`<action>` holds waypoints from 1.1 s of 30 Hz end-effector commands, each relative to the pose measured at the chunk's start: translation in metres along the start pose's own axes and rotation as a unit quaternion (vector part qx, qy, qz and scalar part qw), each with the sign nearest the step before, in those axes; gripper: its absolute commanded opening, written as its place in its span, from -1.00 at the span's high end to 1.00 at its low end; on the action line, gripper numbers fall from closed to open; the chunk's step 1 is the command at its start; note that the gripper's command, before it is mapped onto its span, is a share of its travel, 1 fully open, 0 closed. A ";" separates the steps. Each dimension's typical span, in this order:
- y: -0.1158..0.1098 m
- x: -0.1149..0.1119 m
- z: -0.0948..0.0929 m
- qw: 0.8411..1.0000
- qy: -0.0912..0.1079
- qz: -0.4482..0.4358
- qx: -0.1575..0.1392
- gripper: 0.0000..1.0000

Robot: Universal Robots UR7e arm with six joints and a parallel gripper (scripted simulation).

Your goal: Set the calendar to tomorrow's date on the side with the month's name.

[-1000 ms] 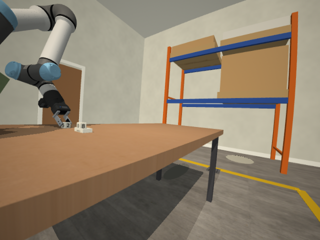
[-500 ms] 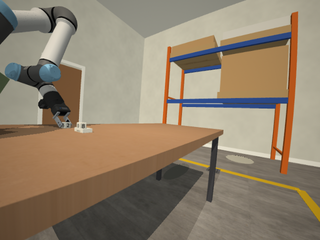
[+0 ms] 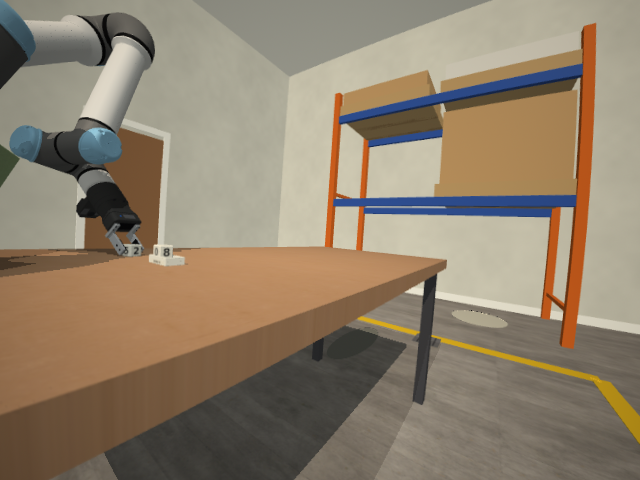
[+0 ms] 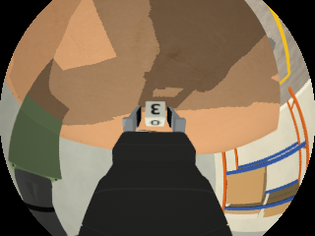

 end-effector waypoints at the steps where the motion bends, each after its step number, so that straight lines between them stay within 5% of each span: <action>1: 0.002 0.002 0.001 1.000 -0.003 -0.001 0.001 -0.74; 16: 0.002 0.002 0.001 1.000 -0.003 -0.001 0.001 -0.74; 17: 0.002 0.002 0.001 1.000 -0.003 -0.001 0.001 -0.14; 33: 0.002 0.002 0.001 1.000 -0.003 -0.001 0.001 -0.14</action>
Point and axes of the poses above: the point where the finger pads meet when closed, its own z axis back along the fingers, its own x axis across the jaws, y = z × x, the point moved 2 cm from there along z, back along the fingers, and after that the axes turned 14 degrees about -z, right-handed, at the moved point
